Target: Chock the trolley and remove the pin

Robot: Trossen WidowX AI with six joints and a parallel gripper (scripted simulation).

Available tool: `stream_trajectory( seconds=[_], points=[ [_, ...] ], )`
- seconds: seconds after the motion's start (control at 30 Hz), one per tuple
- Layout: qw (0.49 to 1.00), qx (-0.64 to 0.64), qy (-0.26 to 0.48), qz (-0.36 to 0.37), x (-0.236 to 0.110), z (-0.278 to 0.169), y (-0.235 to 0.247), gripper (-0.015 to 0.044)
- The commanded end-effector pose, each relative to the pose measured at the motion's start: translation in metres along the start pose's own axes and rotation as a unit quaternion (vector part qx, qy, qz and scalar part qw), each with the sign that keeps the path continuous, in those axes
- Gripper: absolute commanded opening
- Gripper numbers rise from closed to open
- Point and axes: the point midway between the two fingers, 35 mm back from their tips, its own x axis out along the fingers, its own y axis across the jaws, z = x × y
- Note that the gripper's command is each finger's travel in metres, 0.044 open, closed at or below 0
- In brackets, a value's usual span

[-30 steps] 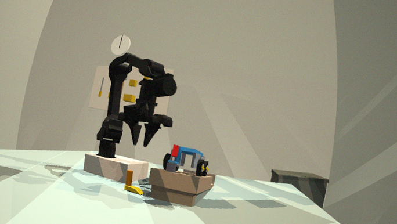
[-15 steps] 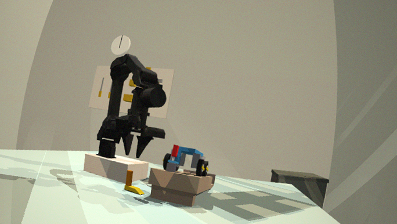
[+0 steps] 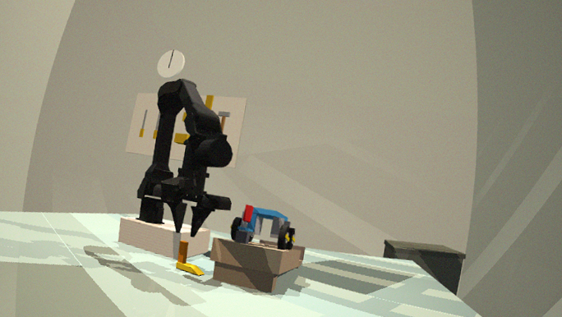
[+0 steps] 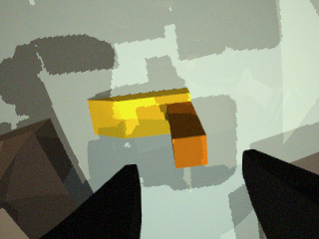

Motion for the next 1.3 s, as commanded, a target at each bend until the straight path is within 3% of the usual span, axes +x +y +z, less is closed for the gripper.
stream_trajectory(
  seconds=[0.0, 1.27],
  points=[
    [1.0, -0.002, 0.004, -0.002, 0.007, -0.001, -0.001, 0.019],
    [1.0, -0.002, 0.004, -0.003, 0.056, -0.002, -0.002, 0.019]
  ],
)
